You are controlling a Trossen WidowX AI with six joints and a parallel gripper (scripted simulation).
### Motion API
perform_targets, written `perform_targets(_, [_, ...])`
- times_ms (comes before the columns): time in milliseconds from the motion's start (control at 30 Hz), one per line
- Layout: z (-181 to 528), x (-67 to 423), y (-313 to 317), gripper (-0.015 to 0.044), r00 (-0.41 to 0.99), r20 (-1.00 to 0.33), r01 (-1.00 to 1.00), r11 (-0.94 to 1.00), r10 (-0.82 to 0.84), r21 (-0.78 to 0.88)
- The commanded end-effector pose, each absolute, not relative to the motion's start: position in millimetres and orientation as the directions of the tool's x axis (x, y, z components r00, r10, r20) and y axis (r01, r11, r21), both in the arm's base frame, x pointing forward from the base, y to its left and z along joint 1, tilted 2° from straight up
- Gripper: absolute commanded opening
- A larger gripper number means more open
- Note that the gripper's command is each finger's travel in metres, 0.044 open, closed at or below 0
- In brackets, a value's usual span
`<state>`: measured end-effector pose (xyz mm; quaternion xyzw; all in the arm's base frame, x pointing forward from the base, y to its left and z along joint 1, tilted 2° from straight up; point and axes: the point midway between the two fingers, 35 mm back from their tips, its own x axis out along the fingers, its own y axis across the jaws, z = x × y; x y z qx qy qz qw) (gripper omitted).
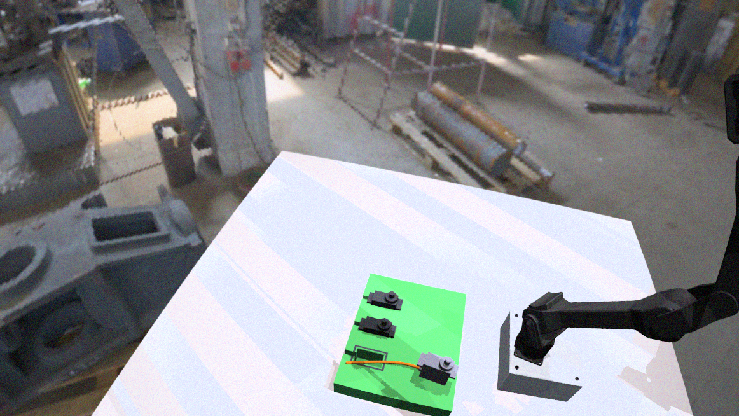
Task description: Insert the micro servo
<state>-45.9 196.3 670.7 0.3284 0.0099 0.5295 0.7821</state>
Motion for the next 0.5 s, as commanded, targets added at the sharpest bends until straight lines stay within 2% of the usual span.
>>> perform_targets(0, [678, -31, 182, 0.0440, 0.434, 0.366, -0.813, 0.183, 0.823, 0.553])
perform_targets(467, [693, 22, 135, 0.0440, 0.445, 0.481, -0.777, 0.059, 0.755, 0.627])
